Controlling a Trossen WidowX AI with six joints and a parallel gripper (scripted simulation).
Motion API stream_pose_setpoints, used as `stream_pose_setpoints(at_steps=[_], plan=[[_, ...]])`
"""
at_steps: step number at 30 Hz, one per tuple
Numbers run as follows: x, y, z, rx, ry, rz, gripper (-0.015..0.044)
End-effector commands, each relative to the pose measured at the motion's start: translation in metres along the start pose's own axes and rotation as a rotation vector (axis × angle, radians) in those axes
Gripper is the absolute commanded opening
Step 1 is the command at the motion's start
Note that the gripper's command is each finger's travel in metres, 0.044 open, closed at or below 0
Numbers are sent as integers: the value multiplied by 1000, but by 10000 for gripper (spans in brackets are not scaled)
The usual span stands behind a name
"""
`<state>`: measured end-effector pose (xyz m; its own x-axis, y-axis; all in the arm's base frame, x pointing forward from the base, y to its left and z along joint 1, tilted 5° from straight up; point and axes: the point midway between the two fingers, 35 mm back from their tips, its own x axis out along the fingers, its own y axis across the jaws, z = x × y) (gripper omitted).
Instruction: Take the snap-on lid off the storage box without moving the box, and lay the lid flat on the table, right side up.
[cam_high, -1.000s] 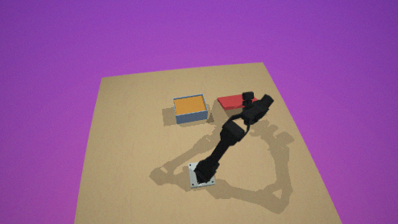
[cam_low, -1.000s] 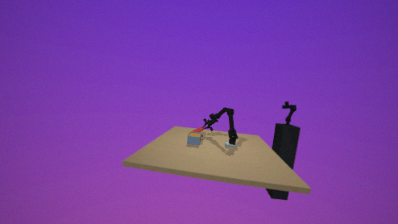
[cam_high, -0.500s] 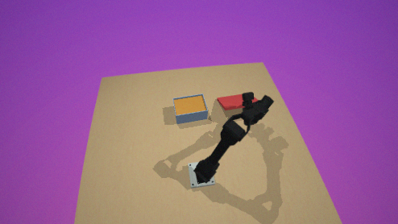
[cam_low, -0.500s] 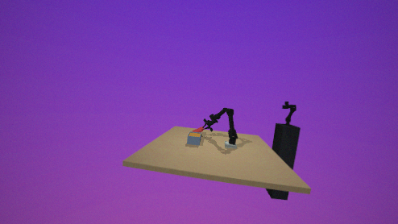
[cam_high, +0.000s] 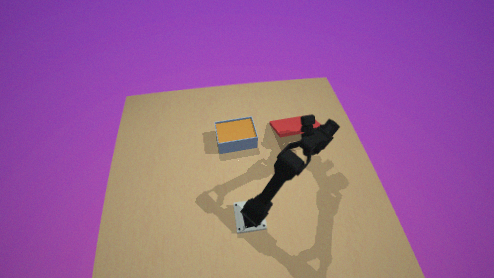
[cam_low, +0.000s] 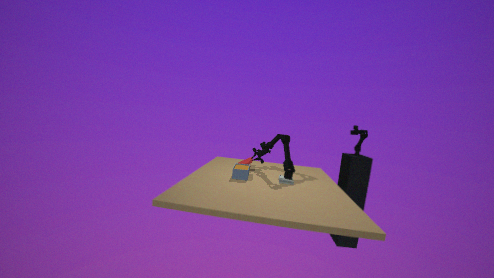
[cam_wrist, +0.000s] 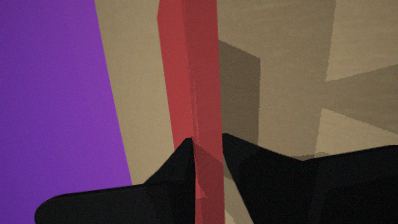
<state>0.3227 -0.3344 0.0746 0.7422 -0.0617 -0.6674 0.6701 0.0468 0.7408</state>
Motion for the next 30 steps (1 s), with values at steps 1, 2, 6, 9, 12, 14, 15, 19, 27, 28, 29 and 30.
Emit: stream_pose_setpoints(at_steps=[1, 2, 6, 9, 12, 14, 15, 19, 27, 28, 29, 30], plan=[[8, -13, -4, 9, 11, -24, 0], [8, -13, -4, 9, 11, -24, 0], [10, -16, -4, 9, 11, -24, 0], [12, -18, -4, 9, 11, -24, 0], [13, -20, -4, 9, 11, -24, 0], [14, -21, -4, 9, 11, -24, 0], [15, -21, -4, 9, 11, -24, 0], [17, -24, -4, 9, 11, -24, 0], [20, -28, -5, 9, 11, -25, 0], [20, -28, -5, 9, 11, -25, 0], [20, -28, -5, 9, 11, -25, 0], [20, -28, -5, 9, 11, -25, 0]])
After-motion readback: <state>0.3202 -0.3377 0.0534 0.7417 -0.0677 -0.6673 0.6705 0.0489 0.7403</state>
